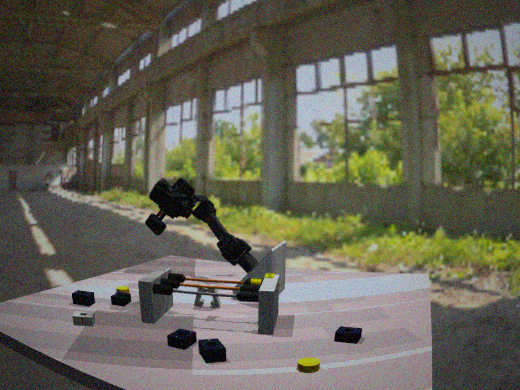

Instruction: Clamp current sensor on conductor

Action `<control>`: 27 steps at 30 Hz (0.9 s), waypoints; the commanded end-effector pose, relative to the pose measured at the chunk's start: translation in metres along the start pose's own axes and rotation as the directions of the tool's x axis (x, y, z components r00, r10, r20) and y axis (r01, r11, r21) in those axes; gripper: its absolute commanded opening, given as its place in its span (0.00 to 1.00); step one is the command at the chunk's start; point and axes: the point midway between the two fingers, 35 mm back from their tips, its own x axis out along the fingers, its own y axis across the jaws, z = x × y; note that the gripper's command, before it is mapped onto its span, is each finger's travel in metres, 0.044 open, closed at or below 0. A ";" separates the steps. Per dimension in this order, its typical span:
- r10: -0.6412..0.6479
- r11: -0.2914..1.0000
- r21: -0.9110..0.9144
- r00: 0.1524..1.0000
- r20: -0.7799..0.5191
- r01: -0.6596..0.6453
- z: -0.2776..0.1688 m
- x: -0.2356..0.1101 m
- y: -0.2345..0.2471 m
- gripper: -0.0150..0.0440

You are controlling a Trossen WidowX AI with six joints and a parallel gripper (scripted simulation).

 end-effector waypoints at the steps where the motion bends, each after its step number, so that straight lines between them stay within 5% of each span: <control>1: 0.018 1.000 0.026 0.976 -0.219 -0.012 -0.050 0.019 0.022 1.00; 8: -0.024 0.998 -0.058 0.776 -0.631 -0.016 -0.153 0.019 0.077 1.00; 13: -0.165 0.970 -0.238 0.572 -0.803 -0.054 -0.215 -0.008 0.105 1.00; 19: -0.455 0.813 -0.549 0.377 -0.807 -0.194 -0.269 -0.058 0.124 1.00; 23: -0.621 0.646 -0.711 0.351 -0.701 -0.278 -0.280 -0.082 0.127 1.00; 27: -0.628 0.636 -0.718 0.351 -0.694 -0.282 -0.281 -0.083 0.128 1.00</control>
